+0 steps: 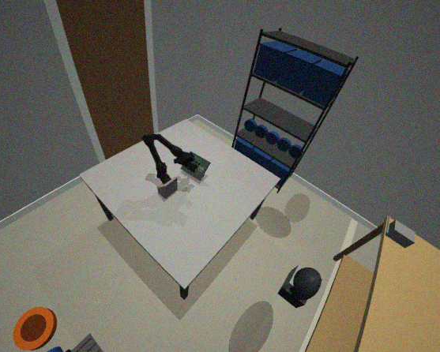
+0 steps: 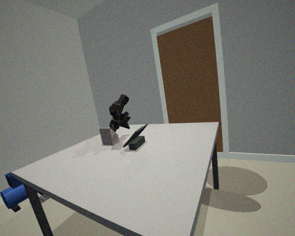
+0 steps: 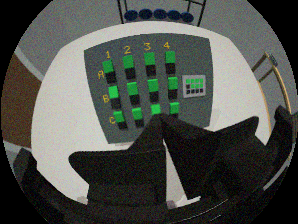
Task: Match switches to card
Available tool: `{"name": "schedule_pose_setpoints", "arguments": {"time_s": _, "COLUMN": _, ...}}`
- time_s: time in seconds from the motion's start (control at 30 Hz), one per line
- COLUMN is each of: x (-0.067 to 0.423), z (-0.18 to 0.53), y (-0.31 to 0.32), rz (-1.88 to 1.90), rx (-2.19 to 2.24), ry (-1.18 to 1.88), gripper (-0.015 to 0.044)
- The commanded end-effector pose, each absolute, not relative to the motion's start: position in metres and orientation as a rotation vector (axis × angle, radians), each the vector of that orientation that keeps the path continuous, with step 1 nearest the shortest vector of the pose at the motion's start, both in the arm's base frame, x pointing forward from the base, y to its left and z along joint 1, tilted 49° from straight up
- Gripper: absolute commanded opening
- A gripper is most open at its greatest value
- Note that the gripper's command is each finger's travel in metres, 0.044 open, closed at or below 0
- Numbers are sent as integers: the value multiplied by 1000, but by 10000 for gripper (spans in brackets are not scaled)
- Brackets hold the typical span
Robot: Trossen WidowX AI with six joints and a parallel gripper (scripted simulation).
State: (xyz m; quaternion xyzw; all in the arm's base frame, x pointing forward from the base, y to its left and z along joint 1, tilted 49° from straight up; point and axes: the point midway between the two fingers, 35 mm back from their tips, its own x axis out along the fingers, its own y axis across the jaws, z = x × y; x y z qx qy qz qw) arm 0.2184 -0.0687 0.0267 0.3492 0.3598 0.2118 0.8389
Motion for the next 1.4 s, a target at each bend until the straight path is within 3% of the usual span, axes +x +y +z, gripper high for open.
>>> {"name": "schedule_pose_setpoints", "arguments": {"time_s": 0.0, "x": 211, "z": 41, "y": -53, "rz": 451, "rx": 741, "ry": 760, "gripper": 0}}
{"name": "schedule_pose_setpoints", "arguments": {"time_s": 0.27, "x": 197, "z": 57, "y": -25, "rz": 452, "rx": 744, "ry": 760, "gripper": 0}}
{"name": "schedule_pose_setpoints", "arguments": {"time_s": 0.5, "x": 220, "z": 42, "y": -4, "rz": 463, "rx": 739, "ry": 783, "gripper": 0}}
{"name": "schedule_pose_setpoints", "arguments": {"time_s": 1.37, "x": 236, "z": 31, "y": 12, "rz": 465, "rx": 740, "ry": 782, "gripper": 0}}
